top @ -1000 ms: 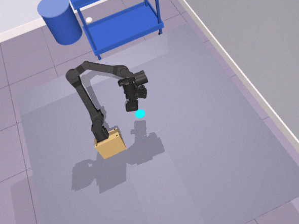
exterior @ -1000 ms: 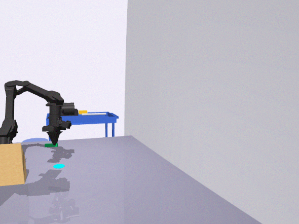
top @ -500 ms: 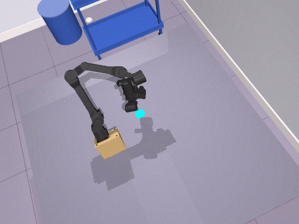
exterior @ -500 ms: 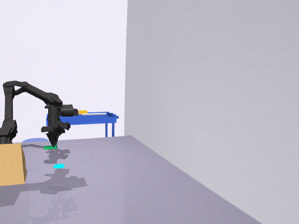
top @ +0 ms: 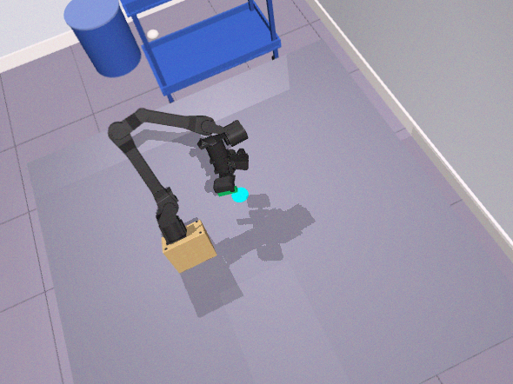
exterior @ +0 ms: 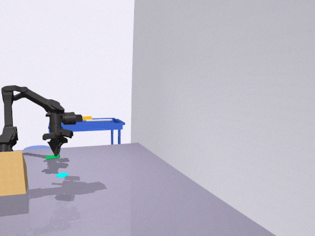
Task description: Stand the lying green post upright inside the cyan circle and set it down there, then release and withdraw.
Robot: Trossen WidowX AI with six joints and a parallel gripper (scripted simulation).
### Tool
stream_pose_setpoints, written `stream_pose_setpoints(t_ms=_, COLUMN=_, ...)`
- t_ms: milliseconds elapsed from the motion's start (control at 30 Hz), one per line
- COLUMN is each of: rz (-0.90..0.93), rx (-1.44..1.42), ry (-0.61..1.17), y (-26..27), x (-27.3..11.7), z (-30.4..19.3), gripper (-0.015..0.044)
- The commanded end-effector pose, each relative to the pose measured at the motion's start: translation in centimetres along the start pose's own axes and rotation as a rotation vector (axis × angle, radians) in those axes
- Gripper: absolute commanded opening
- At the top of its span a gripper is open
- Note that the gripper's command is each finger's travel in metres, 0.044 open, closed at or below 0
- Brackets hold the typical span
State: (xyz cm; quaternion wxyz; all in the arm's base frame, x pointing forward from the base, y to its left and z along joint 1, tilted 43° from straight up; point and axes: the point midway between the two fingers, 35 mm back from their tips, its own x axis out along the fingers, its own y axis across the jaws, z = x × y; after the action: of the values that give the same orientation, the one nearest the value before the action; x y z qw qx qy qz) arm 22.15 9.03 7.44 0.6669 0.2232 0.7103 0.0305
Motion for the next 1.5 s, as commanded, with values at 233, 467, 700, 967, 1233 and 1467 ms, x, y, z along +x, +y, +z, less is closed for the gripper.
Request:
stream_pose_setpoints(t_ms=233, rz=-0.053, rx=-0.002, ry=-0.059, y=-0.2, x=0.4, z=0.0, gripper=0.0022)
stream_pose_setpoints(t_ms=467, rz=-0.082, rx=-0.003, ry=-0.093, y=-0.3, x=0.6, z=0.0, gripper=0.0022)
stream_pose_setpoints(t_ms=700, rz=-0.11, rx=-0.004, ry=-0.13, y=-0.4, x=0.8, z=0.0, gripper=0.0022)
stream_pose_setpoints(t_ms=967, rz=-0.138, rx=-0.004, ry=-0.174, y=-0.5, x=1.0, z=0.0, gripper=0.0022)
stream_pose_setpoints(t_ms=1233, rz=-0.162, rx=-0.003, ry=-0.22, y=-0.5, x=1.2, z=0.0, gripper=0.0022)
stream_pose_setpoints(t_ms=1467, rz=-0.18, rx=-0.001, ry=-0.262, y=-0.6, x=1.3, z=0.1, gripper=0.0022)
